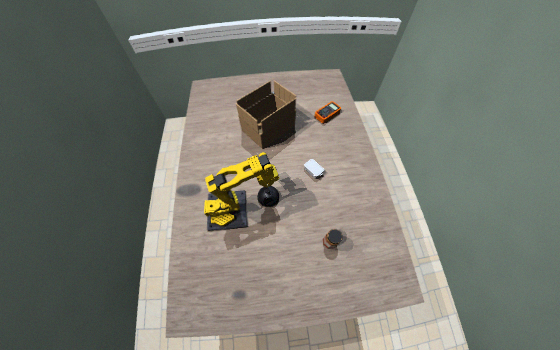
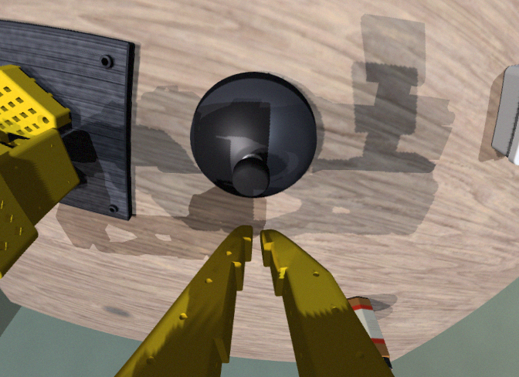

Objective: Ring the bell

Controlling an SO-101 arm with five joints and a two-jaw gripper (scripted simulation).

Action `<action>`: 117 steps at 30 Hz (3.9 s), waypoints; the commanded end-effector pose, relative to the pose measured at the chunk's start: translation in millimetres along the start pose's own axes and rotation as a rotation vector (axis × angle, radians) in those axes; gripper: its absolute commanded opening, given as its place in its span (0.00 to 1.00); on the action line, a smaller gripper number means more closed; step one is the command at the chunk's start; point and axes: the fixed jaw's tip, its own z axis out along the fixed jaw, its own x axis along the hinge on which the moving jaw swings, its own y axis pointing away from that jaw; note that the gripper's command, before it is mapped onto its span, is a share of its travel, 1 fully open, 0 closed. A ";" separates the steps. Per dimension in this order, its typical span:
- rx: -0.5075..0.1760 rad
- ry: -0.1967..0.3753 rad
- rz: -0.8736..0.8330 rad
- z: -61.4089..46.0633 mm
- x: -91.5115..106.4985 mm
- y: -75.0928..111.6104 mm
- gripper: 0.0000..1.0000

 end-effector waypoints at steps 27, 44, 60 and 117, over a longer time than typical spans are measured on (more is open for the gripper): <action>-0.052 -0.001 -0.014 27.2 -1.1 3.8 0.00; -0.056 -0.001 -0.013 30.3 -1.0 4.7 0.00; -0.057 -0.001 -0.013 31.9 -0.9 5.0 0.00; -0.057 -0.001 -0.013 40.2 -0.9 5.4 0.00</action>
